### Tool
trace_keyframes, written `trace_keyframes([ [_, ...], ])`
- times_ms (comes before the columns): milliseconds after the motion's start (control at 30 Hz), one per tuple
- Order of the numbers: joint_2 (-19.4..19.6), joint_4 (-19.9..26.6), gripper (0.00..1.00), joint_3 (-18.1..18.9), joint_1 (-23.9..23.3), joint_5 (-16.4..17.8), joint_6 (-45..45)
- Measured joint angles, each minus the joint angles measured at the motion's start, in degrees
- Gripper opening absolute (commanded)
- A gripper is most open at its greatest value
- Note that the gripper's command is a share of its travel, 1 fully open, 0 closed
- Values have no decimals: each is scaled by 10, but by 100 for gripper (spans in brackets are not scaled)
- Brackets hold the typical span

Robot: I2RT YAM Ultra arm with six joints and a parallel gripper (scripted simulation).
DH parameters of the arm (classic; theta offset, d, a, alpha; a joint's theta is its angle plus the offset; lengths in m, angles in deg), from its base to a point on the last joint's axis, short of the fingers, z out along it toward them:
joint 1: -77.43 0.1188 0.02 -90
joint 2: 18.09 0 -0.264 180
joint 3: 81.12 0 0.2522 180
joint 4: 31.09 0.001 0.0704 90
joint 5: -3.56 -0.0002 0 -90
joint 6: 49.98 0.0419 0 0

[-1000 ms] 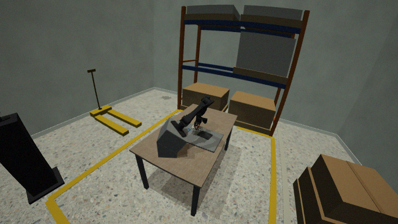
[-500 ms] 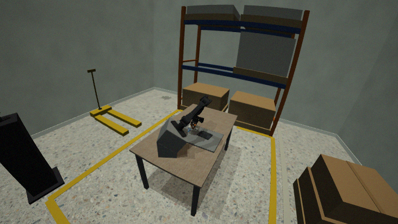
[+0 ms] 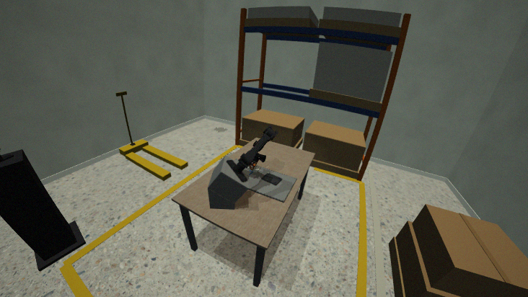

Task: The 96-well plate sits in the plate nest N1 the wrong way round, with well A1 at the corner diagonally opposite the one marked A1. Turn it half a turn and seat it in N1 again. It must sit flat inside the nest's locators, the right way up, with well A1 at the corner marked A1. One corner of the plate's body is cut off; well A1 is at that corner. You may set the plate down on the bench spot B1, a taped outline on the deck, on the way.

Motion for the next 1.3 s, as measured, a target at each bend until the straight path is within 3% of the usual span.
trace_keyframes([
  [467, 51, 4, 0, 23, 56, -9, 63],
  [1300, 161, 36, 0, 105, 143, -19, 172],
])
